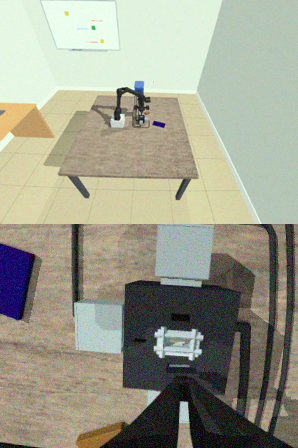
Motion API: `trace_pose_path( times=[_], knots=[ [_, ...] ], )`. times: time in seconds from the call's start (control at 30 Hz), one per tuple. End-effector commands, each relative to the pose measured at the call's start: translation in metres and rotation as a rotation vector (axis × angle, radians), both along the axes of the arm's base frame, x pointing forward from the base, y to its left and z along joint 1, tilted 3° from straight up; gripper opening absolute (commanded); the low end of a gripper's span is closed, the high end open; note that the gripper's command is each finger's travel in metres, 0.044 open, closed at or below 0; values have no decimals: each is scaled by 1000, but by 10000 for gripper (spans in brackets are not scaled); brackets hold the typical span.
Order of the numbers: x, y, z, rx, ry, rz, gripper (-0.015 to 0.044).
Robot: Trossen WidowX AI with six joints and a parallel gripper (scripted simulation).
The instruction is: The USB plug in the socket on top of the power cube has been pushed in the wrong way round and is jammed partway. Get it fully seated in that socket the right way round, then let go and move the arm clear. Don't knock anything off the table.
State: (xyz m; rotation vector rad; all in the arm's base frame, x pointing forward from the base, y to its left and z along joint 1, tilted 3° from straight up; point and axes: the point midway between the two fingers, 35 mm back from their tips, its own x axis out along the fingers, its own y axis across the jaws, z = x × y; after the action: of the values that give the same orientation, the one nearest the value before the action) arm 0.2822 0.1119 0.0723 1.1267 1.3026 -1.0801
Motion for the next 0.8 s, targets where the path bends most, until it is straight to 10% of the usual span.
trace_pose_path(
  times=[0.0,0.77],
  knots=[
    [0,0,0,0,1,-9,0],
    [0,0,-2,-11,-1,-13,0]
  ],
)
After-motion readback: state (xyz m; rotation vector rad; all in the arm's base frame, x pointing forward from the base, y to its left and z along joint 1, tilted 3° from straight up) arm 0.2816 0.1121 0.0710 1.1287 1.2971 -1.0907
